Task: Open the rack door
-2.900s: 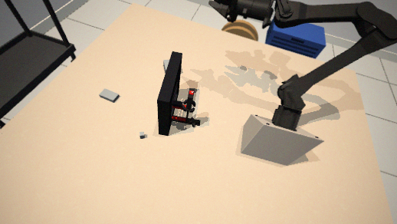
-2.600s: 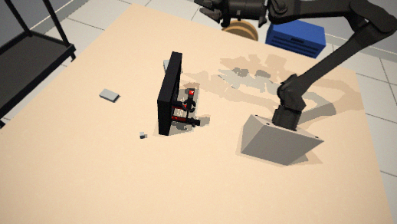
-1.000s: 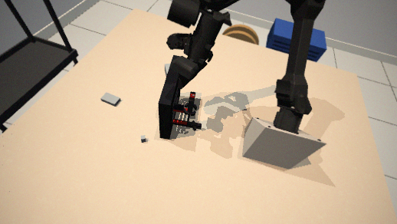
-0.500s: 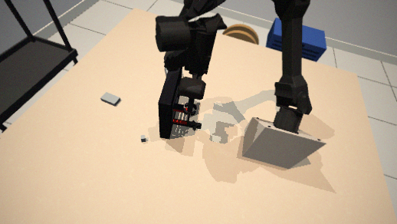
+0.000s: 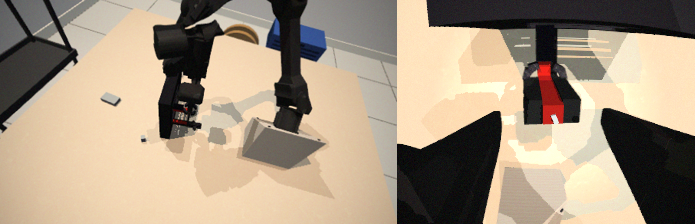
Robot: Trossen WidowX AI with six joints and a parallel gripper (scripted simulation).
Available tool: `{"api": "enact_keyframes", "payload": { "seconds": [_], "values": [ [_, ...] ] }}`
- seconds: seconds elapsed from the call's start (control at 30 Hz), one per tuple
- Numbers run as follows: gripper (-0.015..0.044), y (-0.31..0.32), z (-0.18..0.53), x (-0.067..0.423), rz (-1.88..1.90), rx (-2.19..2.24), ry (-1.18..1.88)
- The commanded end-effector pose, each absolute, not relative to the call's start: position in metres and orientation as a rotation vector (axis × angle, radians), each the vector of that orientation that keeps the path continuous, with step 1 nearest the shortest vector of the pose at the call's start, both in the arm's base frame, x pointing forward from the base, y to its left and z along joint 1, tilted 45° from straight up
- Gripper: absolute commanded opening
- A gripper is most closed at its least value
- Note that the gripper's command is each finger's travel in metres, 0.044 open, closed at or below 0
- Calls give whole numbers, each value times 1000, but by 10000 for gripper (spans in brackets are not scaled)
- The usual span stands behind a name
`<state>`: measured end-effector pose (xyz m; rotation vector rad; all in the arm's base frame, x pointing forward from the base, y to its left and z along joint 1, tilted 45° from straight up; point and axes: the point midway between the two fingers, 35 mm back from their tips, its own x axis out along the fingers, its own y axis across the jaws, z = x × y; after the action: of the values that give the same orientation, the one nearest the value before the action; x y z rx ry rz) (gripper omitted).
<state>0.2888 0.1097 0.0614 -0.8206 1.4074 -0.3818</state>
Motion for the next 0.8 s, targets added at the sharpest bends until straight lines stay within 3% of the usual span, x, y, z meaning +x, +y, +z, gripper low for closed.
{"api": "enact_keyframes", "payload": {
  "seconds": [0.0,0.77],
  "values": [
    [294,105,57,290,-381,-829,1407],
    [294,79,31,296,-383,-830,1406]
  ]
}}
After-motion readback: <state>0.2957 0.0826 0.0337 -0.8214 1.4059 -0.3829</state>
